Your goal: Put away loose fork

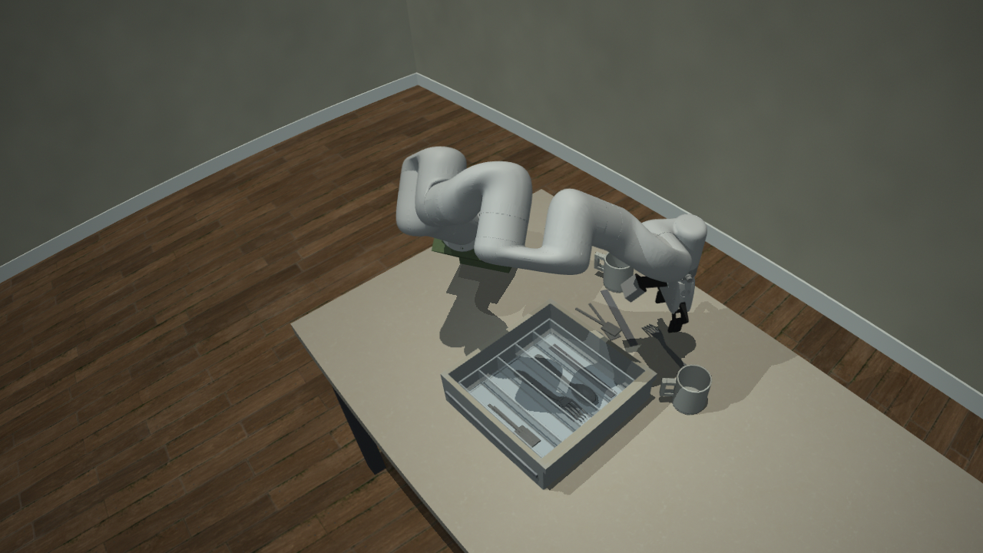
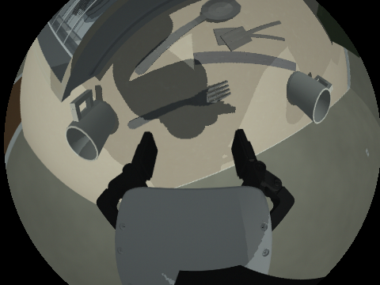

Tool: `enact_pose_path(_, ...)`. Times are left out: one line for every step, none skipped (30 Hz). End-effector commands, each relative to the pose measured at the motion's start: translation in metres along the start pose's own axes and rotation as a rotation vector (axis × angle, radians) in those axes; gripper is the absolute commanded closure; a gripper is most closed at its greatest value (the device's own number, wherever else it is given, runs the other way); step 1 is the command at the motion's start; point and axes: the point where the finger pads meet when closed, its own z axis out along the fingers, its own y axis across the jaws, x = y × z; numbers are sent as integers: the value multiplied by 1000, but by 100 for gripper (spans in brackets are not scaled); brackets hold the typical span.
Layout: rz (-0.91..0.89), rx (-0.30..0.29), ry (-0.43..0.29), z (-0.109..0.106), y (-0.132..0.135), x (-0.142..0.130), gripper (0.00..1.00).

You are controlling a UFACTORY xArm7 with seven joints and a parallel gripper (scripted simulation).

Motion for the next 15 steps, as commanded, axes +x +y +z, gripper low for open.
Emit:
enact_pose_path(278,17,-22,4,-1,-1,0)
enact_pose_path(323,15,-22,5,-1,0,0)
enact_pose_path(369,14,-23,6,-2,0,0)
enact_pose_path(415,13,-24,7,-2,0,0)
enact_pose_path(461,13,-25,7,-2,0,0)
enact_pose_path(506,12,-26,8,-2,0,0)
enact_pose_path(552,12,-27,8,-2,0,0)
enact_pose_path(552,12,-27,8,-2,0,0)
enact_pose_path(552,12,-27,8,-2,0,0)
enact_pose_path(687,12,-32,8,-2,0,0)
enact_pose_path(724,13,-33,9,-3,0,0)
enact_pose_path(756,13,-34,9,-3,0,0)
enact_pose_path(792,14,-35,9,-3,0,0)
enact_pose_path(835,15,-37,9,-3,0,0)
enact_pose_path(880,17,-40,9,-3,0,0)
